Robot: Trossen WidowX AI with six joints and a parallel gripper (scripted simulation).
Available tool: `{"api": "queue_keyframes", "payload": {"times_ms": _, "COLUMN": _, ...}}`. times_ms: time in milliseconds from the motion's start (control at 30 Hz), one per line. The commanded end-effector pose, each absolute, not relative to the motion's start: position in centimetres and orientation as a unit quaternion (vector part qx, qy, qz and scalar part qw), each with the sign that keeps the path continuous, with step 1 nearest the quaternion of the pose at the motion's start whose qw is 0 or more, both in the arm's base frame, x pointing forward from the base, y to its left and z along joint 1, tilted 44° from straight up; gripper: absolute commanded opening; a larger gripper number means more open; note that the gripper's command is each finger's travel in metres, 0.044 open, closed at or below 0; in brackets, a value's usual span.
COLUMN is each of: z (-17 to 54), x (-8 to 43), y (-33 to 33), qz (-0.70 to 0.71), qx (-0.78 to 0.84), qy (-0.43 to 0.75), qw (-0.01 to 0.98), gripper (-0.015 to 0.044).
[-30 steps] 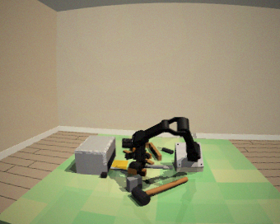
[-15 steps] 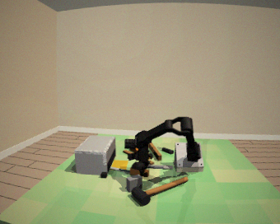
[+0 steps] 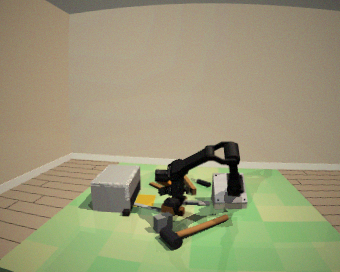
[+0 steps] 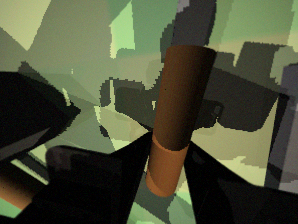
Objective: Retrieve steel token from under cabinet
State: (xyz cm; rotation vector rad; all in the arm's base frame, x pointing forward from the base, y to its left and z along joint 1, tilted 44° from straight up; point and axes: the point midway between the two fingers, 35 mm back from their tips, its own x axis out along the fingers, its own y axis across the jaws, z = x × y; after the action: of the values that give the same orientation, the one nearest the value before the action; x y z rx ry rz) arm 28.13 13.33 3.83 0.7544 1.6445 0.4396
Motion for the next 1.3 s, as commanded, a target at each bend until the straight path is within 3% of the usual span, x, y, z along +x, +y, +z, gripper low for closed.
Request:
{"api": "queue_keyframes", "payload": {"times_ms": 0, "z": 3.9, "x": 27.5, "y": 13.4, "qz": 0.187, "qx": 0.327, "qy": 0.71, "qw": 0.595, "gripper": 0.0}}
{"api": "queue_keyframes", "payload": {"times_ms": 1267, "z": 5.1, "x": 23.2, "y": 14.3, "qz": 0.187, "qx": 0.328, "qy": 0.711, "qw": 0.594, "gripper": 0.0}}
